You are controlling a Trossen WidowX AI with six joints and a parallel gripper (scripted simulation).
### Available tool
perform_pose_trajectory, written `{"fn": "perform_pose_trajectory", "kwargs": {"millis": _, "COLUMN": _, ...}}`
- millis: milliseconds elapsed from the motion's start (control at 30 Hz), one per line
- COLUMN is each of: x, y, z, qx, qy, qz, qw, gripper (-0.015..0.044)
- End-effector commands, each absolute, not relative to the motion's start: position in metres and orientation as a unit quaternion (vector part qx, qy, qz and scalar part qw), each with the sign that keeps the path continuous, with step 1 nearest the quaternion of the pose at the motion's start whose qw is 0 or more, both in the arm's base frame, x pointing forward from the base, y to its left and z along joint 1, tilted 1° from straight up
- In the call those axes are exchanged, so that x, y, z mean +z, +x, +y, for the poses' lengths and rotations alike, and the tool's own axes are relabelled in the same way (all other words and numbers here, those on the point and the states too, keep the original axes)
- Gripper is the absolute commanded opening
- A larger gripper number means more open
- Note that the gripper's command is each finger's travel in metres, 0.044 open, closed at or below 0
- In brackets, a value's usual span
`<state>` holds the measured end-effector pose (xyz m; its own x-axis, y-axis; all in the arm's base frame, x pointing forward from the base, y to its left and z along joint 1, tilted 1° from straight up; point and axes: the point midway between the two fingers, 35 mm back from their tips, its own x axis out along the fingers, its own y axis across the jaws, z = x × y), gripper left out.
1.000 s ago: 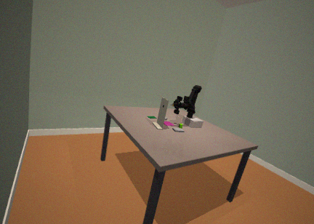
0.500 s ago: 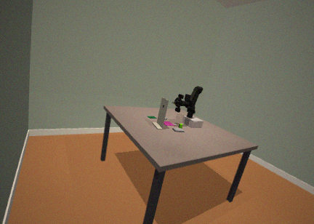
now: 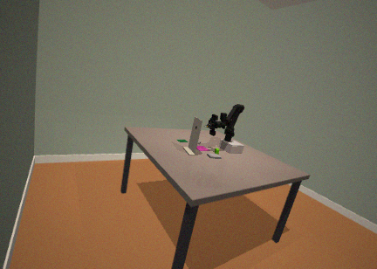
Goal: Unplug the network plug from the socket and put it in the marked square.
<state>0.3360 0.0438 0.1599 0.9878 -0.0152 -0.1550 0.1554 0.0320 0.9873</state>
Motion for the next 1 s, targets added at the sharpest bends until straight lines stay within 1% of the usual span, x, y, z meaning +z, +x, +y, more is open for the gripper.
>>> {"fn": "perform_pose_trajectory", "kwargs": {"millis": 0, "x": 0.140, "y": 0.339, "z": 0.033, "qx": -0.100, "qy": 0.683, "qz": 0.083, "qw": 0.719, "gripper": 0.0000}}
{"fn": "perform_pose_trajectory", "kwargs": {"millis": 433, "x": 0.077, "y": 0.326, "z": -0.002, "qx": -0.228, "qy": 0.660, "qz": 0.184, "qw": 0.692, "gripper": 0.0000}}
{"fn": "perform_pose_trajectory", "kwargs": {"millis": 967, "x": 0.022, "y": 0.284, "z": -0.033, "qx": -0.361, "qy": 0.646, "qz": 0.291, "qw": 0.606, "gripper": 0.0000}}
